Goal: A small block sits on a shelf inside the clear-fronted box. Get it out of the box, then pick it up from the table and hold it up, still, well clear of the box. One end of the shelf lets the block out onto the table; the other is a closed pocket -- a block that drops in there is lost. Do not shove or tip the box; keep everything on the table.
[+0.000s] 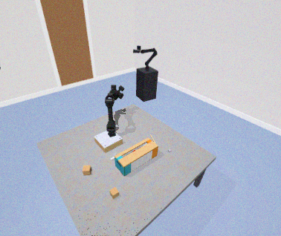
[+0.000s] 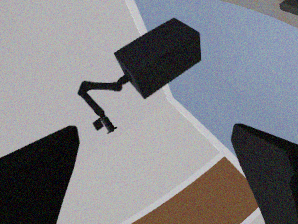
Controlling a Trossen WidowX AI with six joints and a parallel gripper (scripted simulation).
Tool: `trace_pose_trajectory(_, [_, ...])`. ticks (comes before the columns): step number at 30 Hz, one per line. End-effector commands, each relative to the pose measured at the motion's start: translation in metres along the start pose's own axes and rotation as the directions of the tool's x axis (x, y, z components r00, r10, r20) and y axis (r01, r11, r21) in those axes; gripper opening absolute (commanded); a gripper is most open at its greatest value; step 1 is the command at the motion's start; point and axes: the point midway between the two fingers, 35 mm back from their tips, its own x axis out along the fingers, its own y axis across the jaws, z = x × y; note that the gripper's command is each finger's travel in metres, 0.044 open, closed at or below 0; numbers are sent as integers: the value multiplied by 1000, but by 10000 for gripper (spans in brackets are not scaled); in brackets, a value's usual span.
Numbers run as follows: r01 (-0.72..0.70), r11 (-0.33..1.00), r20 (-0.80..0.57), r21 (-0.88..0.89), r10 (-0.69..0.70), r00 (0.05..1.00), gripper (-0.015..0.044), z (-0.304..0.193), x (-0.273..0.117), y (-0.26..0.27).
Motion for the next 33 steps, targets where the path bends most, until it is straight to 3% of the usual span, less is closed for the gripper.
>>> trace_pose_trajectory(1, [0, 1000, 7, -9, 0, 1000, 400, 3, 1, 1])
trace_pose_trajectory(7, [79, 955, 229, -284, -12, 973, 400, 92, 18, 35])
trace_pose_trajectory(16, [428, 714, 559, -554, -62, 827, 400, 242, 1, 82])
trace_pose_trajectory(25, [787, 344, 790, -511, -171, 588, 400, 376, -65, 110])
trace_pose_trajectory(33, [933, 11, 887, -360, -305, 346, 400, 469, -155, 118])
